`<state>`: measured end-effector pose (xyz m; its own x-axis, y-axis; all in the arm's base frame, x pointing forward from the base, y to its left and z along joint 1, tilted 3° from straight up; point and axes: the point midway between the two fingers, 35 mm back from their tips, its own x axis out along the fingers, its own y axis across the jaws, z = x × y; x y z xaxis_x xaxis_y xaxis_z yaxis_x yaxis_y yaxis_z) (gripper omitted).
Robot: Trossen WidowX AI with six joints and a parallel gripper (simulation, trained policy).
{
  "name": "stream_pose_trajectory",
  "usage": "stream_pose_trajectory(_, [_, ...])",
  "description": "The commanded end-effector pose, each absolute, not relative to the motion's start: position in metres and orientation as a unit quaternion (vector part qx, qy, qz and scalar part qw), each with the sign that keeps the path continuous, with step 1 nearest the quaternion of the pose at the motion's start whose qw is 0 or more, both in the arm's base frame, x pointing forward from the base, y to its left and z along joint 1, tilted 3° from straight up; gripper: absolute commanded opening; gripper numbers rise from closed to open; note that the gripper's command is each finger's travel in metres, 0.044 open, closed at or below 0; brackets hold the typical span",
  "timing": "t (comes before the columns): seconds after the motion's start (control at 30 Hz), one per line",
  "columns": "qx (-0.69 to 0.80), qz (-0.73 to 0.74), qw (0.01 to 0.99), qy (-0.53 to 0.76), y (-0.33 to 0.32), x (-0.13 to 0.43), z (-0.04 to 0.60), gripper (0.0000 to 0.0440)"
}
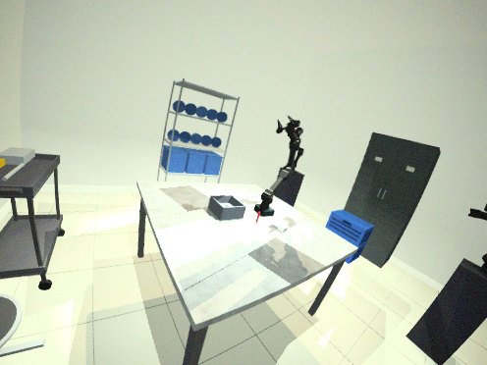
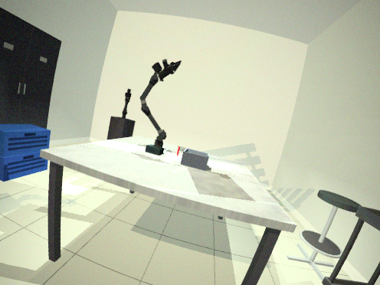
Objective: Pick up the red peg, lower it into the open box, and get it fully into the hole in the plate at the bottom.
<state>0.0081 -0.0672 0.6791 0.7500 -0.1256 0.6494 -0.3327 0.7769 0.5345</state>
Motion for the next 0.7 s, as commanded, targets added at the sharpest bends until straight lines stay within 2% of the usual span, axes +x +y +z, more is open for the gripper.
stream_pose_trajectory(0.0, [0.330, 0.059, 0.878, -0.342, -0.065, 0.012, 0.677, 0.0418])
stream_pose_trajectory(0.07, [0.334, 0.061, 0.884, -0.322, -0.059, 0.026, 0.670, 0.0440])
stream_pose_trajectory(0.67, [0.369, 0.055, 0.927, -0.020, 0.029, 0.177, 0.539, 0.0440])
